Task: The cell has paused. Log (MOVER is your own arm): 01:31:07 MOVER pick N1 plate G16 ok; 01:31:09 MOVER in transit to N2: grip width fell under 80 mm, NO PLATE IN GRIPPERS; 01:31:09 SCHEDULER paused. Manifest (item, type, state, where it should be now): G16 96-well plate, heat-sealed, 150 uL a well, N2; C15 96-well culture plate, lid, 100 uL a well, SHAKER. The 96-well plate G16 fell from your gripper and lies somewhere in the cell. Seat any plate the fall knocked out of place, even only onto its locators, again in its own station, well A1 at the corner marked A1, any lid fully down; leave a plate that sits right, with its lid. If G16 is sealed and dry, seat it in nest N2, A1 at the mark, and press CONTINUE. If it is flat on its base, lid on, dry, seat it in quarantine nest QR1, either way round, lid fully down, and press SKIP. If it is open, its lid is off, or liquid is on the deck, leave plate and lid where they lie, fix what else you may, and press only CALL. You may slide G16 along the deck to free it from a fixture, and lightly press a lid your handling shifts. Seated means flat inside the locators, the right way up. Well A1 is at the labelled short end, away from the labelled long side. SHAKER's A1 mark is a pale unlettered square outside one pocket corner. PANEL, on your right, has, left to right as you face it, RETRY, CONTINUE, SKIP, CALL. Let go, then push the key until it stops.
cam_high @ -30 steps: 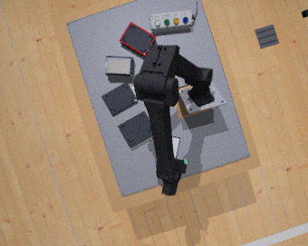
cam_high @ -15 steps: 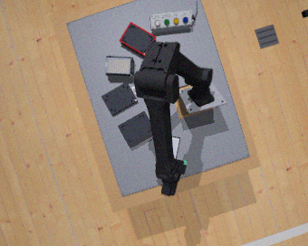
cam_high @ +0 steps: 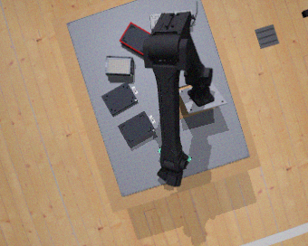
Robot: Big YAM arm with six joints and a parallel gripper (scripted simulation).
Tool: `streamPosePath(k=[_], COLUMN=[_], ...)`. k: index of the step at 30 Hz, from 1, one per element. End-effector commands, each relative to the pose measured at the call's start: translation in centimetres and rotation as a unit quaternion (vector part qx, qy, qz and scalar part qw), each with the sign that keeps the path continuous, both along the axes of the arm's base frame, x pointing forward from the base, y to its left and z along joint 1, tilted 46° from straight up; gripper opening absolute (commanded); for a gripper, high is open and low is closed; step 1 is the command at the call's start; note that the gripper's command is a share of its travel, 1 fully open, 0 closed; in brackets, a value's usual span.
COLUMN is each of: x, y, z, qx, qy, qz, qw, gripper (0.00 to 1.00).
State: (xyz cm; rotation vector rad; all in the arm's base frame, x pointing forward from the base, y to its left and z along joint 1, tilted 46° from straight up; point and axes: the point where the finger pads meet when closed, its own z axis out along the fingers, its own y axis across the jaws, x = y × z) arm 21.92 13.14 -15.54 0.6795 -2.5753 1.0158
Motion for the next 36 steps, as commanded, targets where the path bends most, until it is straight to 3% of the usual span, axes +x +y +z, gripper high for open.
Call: streamPosePath(k=[1, 8, 15, 17, 28, 30, 36], x=[-0.6, -2.3, -3.8, -3.8, -6.1, -6.5, -5.7], y=[-0.2, -0.2, -0.5, -0.5, -0.9, -1.0, -2.4], z=[1.0, 4.1, 7.2, 7.2, 12.2, 13.1, 13.2], qx=[-0.008, -0.019, -0.03, -0.03, -0.047, -0.048, -0.064], qy=[-0.043, -0.124, -0.203, -0.203, -0.321, -0.329, -0.327], qz=[-0.047, -0.123, -0.203, -0.203, -0.323, -0.331, -0.337], qw=[0.998, 0.985, 0.958, 0.958, 0.889, 0.883, 0.881], gripper=[1.0, 1.0, 1.0, 1.0, 1.0, 1.0, 1.0])
